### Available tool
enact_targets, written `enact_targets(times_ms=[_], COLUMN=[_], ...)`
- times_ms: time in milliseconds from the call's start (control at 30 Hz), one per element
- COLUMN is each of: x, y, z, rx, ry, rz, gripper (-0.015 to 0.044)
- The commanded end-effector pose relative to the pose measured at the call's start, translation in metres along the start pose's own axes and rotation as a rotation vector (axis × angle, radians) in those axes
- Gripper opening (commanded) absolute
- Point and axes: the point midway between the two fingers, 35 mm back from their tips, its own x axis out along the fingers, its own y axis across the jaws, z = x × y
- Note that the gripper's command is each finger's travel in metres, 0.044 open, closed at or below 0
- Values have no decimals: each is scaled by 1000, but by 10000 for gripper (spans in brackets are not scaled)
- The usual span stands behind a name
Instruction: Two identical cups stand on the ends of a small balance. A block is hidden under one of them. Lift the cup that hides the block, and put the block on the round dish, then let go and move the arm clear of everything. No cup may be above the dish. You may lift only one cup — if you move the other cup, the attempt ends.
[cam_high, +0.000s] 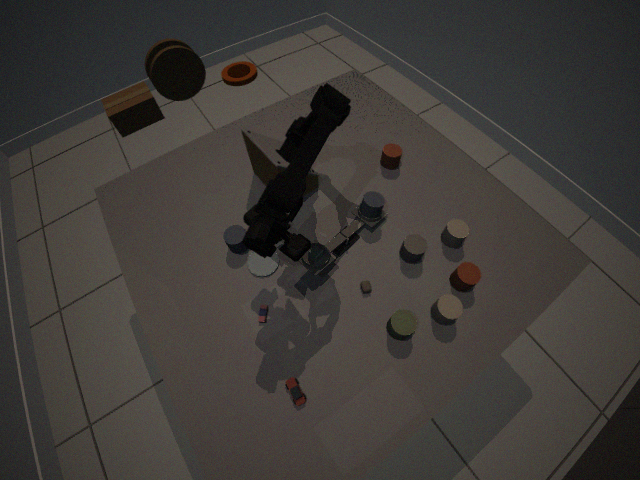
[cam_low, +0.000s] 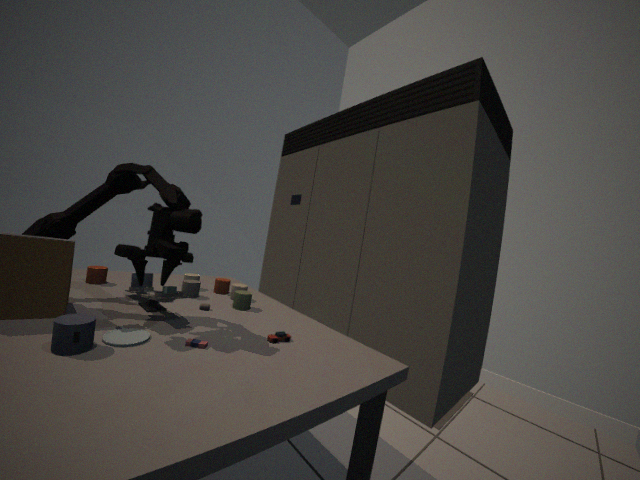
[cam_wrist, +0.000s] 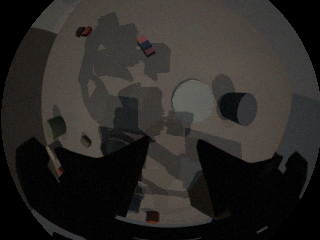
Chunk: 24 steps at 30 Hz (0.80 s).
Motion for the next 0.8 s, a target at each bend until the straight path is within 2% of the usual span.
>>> enact_targets(times_ms=[0,133,367,767], x=[-11,-15,-15,8], y=[49,81,81,82], z=[-30,-57,-57,-58], rx=[-4,4,4,4], ry=[15,44,44,45], rz=[28,42,42,42], gripper=[260,260,260,260])
